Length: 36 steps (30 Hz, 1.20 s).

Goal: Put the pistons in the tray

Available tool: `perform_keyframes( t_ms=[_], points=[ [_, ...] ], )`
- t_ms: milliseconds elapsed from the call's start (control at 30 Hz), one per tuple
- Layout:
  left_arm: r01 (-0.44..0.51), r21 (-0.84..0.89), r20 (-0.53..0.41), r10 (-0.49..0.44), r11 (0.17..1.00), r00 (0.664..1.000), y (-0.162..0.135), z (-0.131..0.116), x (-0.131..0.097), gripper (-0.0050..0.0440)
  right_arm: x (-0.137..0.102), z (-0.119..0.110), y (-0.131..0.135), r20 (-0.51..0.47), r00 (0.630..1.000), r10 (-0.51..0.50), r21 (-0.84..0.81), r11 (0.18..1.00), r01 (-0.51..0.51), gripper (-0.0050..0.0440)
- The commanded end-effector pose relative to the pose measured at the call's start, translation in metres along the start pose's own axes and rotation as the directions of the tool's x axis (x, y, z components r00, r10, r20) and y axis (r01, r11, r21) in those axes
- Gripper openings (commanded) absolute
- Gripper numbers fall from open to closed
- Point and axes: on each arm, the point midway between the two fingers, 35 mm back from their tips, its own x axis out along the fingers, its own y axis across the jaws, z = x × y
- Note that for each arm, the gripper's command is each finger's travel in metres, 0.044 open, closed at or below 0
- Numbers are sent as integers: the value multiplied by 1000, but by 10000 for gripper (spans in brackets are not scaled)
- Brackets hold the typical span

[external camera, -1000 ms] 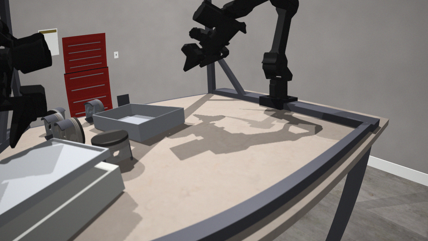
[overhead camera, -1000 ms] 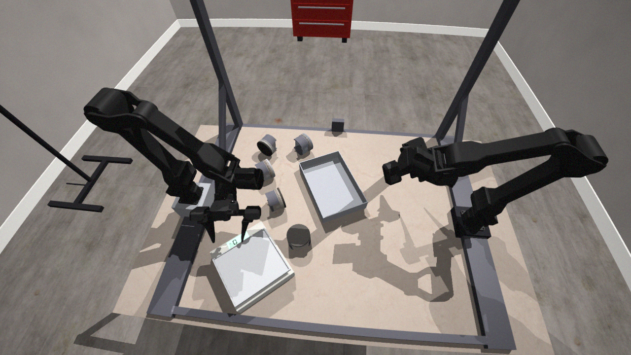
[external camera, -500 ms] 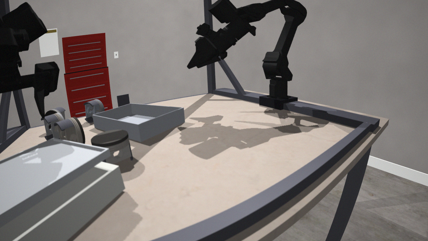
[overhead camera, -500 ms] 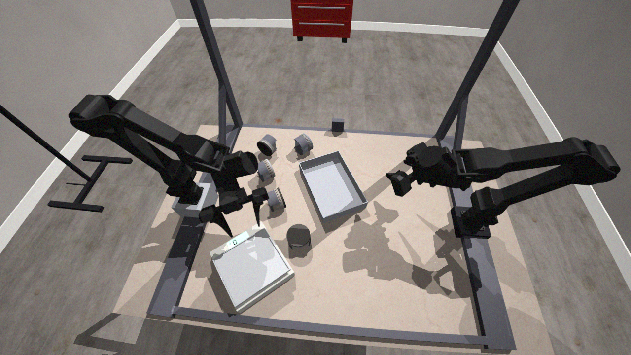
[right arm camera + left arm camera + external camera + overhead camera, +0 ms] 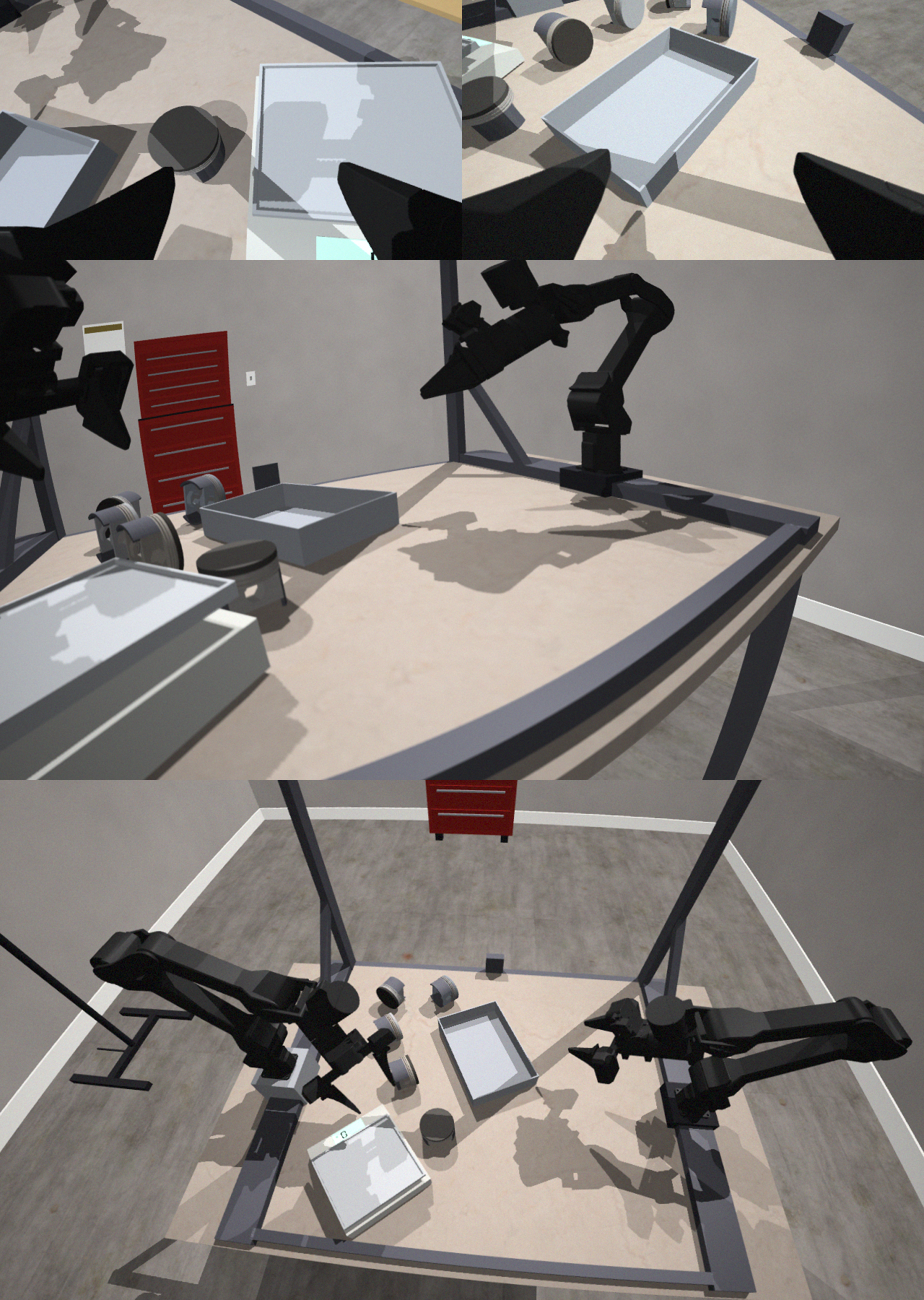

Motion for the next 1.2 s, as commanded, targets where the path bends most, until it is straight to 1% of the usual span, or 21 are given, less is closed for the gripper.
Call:
perform_keyframes(
  t_ms=[0,67,167,200,233,300,333,367,433,500,533,567,700,800,867,967,1033,1133,1167],
  points=[
    [-99,-67,64,103,993,993,12,2,-10,400,-11,12,13,46,993,110,-60,992,-107,378],
    [-127,-95,87,135,987,987,10,2,-9,400,-14,15,16,64,987,150,-92,985,-144,378],
    [-190,-145,106,206,971,973,26,-1,-14,400,-22,21,24,90,974,209,-142,971,-195,378],
    [-210,-159,108,229,965,967,31,-3,-15,400,-25,24,27,101,968,228,-158,965,-211,378],
    [-230,-174,110,251,957,962,35,-4,-17,400,-33,34,34,126,958,258,-173,956,-235,378],
    [-230,-174,110,251,957,962,35,-4,-17,400,-33,34,34,126,958,258,-173,956,-235,378],
    [-251,-188,110,274,949,955,39,-5,-19,400,-37,38,38,138,950,281,-191,949,-253,378],
    [-272,-203,110,297,941,948,44,-7,-21,400,-36,35,36,138,947,290,-209,943,-258,378],
    [-312,-231,108,343,922,933,53,-10,-24,400,-47,44,44,166,928,334,-245,925,-289,378],
    [-351,-258,104,387,900,916,61,-13,-28,400,-53,48,48,184,911,368,-281,908,-310,378],
    [-371,-271,100,409,888,907,66,-14,-30,400,-47,38,43,172,913,370,-301,902,-309,378],
    [-391,-284,96,431,876,897,70,-16,-32,400,-45,40,39,187,905,382,-318,895,-312,378],
    [-467,-332,74,516,820,853,86,-23,-42,400,-38,48,22,279,882,379,-358,894,-271,378],
    [-521,-365,52,576,771,816,98,-28,-49,400,-34,53,8,302,900,315,-314,924,-218,378],
    [-521,-365,52,576,771,816,98,-28,-49,400,-34,53,8,302,900,315,-314,924,-218,378],
    [-573,-395,21,630,718,776,109,-35,-57,400,-31,59,-6,324,914,243,-267,951,-158,378],
    [-606,-413,4,667,680,745,116,-38,-63,400,-30,63,-14,326,912,249,-269,949,-163,378],
    [-652,-437,-28,715,620,699,127,-43,-72,400,-28,70,-28,347,920,182,-222,969,-108,378],
    [-666,-445,-39,730,598,682,130,-45,-76,400,-27,71,-33,346,921,182,-223,969,-108,378]
  ],
)
